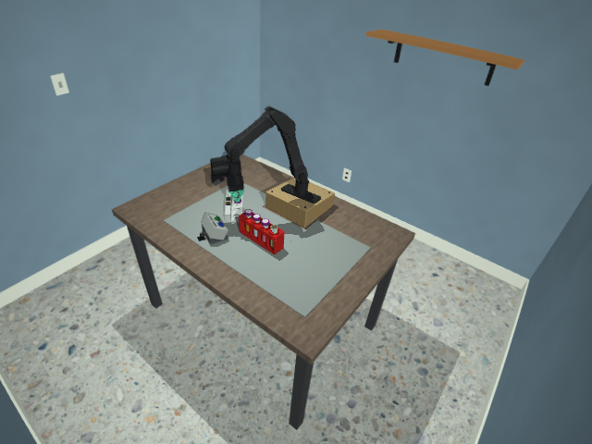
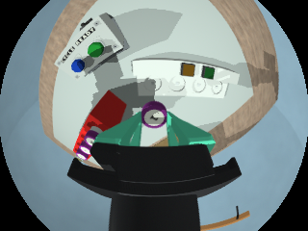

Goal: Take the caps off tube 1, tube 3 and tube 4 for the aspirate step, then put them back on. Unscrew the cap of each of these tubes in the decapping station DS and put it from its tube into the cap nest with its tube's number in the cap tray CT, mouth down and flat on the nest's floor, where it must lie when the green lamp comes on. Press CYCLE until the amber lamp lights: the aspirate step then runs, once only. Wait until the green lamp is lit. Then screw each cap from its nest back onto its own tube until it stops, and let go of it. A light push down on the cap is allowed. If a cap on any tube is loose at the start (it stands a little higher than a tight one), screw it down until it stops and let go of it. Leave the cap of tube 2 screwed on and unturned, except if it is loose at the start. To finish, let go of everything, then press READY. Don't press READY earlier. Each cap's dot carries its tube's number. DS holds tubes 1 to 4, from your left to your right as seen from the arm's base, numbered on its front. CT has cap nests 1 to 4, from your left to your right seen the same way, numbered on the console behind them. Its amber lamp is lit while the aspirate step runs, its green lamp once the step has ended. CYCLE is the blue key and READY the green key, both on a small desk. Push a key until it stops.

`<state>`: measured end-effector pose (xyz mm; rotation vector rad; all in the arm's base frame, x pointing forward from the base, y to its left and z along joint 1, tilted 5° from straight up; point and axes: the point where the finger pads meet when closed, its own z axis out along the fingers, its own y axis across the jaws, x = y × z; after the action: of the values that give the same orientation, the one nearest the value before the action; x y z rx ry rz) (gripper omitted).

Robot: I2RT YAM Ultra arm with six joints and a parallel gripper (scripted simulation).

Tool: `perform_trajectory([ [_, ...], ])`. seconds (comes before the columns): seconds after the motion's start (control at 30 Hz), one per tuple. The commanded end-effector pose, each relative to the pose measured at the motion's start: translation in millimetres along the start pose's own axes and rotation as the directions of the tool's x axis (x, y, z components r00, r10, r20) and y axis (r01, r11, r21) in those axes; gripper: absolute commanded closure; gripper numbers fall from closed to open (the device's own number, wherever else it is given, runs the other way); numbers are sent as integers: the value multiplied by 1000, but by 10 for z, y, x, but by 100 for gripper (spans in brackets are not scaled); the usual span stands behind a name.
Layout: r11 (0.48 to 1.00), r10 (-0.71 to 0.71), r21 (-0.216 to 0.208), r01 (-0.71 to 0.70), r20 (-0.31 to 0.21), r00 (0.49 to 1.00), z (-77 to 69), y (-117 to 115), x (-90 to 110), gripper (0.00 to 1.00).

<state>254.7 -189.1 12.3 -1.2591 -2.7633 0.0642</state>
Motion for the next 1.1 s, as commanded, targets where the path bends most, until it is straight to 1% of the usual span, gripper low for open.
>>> perform_trajectory([
  [0.0, 1000, -1, -12, 1, 46, 999, 90, 27, -109, 100],
  [0.37, 1000, -1, -12, 1, 46, 999, 641, 33, -132, 100],
  [0.43, 1000, -1, -12, 1, 46, 999, 641, 33, -132, 100],
  [0.53, 1000, -1, -12, 1, 46, 999, 771, 36, -151, 100],
  [1.07, 1000, -1, -12, 1, 46, 999, 771, 36, -151, 100],
])
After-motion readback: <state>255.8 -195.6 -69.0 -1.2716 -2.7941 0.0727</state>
